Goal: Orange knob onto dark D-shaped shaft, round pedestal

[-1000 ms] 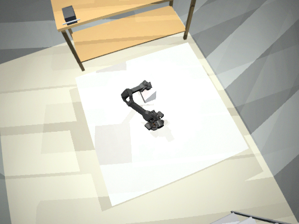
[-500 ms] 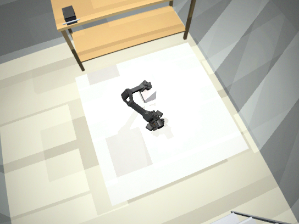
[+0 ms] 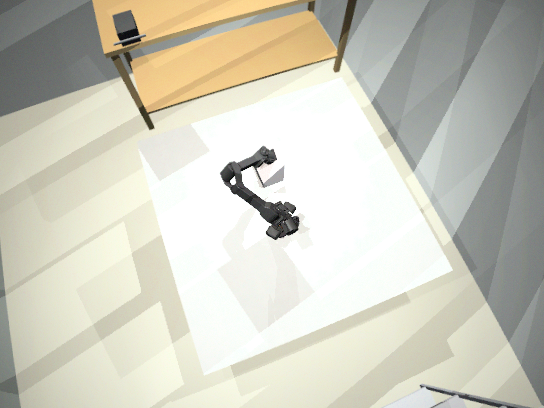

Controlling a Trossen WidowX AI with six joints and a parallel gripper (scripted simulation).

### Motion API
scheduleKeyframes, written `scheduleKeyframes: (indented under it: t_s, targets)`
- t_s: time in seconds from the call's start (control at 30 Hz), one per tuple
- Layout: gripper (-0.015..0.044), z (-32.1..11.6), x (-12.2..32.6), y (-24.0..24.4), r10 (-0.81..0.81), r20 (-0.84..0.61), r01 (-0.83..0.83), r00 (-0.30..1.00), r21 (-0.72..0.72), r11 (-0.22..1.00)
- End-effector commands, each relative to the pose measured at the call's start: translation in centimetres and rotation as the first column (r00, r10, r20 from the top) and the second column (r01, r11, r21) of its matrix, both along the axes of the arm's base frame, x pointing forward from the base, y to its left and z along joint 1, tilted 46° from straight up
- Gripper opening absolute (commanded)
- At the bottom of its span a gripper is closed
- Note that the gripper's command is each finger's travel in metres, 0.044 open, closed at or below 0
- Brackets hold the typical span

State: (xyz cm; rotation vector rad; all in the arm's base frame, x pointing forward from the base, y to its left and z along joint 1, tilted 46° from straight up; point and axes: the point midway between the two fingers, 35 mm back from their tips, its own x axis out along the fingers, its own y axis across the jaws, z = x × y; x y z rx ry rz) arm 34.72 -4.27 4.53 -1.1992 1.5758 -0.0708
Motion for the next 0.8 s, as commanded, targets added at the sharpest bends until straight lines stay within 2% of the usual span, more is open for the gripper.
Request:
scheduleKeyframes:
  t_s: [0.0, 0.13, 0.33, 0.77]
  targets:
    - [0.0, 0.23, -0.05, 0.23, 0.005, 0.0, -0.005, 1.0, -0.002, 1.0]
    - [0.0, 0.3, -0.22, 0.27, 0.022, -0.018, -0.022, 1.0, -0.005, 1.0]
    - [0.0, 0.22, -0.61, 0.18, 0.148, -0.149, -0.152, 0.978, -0.015, 0.988]
    - [0.0, 0.2, -0.38, 0.1, 0.148, -0.149, -0.152, 0.978, -0.015, 0.988]
